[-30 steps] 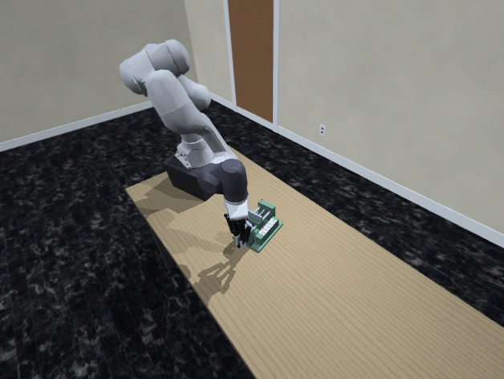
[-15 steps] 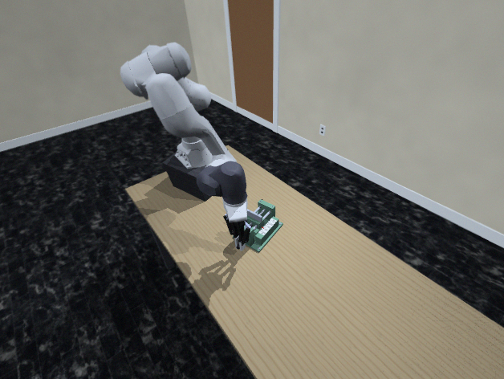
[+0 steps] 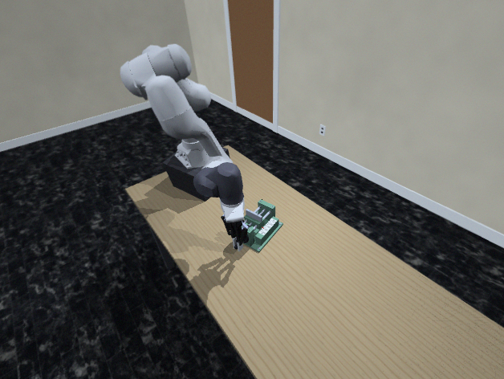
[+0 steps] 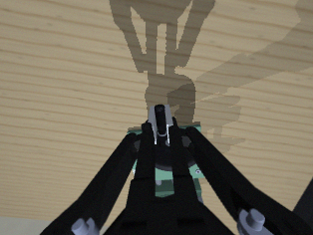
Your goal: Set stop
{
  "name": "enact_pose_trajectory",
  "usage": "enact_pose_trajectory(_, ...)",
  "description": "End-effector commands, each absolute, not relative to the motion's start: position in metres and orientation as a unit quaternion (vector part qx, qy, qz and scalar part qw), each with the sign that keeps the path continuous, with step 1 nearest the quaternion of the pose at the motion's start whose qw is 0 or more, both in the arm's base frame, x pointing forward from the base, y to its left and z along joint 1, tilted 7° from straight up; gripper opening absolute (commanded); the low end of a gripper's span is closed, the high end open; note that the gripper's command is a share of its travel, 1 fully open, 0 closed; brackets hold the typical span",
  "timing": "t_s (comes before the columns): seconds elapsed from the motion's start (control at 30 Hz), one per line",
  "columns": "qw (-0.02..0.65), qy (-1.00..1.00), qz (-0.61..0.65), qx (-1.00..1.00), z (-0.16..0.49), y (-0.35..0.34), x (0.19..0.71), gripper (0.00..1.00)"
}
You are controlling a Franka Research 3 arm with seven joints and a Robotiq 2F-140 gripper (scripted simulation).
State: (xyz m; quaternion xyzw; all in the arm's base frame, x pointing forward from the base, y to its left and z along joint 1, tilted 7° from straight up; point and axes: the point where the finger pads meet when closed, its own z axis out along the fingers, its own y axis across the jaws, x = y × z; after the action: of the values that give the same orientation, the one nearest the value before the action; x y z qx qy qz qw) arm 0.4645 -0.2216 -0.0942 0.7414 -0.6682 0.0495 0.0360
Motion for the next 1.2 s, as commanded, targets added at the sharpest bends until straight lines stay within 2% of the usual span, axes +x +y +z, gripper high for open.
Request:
enact_pose_trajectory(0.0, 0.04, -0.671, 0.047, 0.739, -0.097, -0.224, 0.456, 0.04)
enact_pose_trajectory(1.17, 0.04, -0.671, 0.047, 0.739, -0.075, -0.224, 0.423, 0.04)
